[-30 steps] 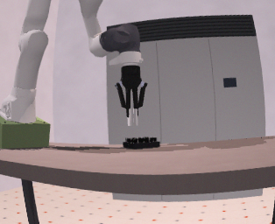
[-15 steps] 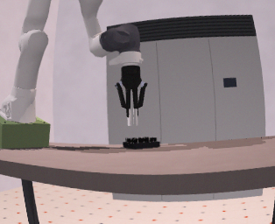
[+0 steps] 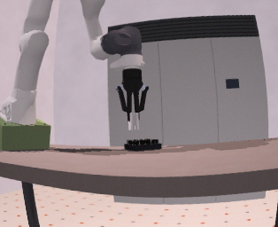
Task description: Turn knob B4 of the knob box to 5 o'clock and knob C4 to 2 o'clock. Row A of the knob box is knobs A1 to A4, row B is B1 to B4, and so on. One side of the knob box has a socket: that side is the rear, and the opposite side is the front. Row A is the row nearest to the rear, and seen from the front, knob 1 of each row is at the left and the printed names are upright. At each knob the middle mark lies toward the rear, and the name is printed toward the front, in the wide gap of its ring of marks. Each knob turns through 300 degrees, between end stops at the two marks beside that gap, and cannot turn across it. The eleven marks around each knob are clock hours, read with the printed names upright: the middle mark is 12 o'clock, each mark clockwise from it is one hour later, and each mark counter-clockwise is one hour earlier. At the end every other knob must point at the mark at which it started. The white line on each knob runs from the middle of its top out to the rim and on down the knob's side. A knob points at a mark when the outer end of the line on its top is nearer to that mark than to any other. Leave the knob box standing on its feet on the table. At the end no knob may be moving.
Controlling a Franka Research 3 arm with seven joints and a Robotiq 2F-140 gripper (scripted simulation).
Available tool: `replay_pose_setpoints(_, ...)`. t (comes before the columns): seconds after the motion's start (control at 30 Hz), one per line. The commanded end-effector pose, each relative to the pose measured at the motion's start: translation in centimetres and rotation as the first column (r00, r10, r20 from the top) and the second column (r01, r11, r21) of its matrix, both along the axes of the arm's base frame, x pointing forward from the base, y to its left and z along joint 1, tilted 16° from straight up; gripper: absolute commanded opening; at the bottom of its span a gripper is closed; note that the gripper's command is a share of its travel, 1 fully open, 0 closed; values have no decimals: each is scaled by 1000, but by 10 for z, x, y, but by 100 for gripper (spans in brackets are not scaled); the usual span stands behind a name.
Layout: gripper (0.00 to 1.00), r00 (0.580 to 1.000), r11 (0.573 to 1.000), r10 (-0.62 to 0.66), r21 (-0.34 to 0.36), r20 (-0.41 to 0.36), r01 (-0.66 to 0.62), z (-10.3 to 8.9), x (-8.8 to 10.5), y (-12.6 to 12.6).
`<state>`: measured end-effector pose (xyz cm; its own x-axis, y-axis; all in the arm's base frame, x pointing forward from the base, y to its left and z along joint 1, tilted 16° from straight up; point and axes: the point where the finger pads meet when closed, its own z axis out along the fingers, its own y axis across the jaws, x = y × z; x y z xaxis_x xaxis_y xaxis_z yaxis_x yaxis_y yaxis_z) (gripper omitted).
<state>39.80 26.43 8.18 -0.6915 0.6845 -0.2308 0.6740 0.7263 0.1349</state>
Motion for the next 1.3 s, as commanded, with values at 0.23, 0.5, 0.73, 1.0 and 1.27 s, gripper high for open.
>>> replay_pose_setpoints(0.23,12,1000,1000,4,5,2,-4,-12,6,0)
replay_pose_setpoints(0.5,12,1000,1000,4,5,2,-4,-19,8,-1)
replay_pose_setpoints(0.73,12,1000,1000,4,5,2,-4,-26,10,-1)
replay_pose_setpoints(1.0,12,1000,1000,4,5,2,-4,-30,11,-1)
replay_pose_setpoints(1.27,12,1000,1000,4,5,2,-4,-31,11,-2)
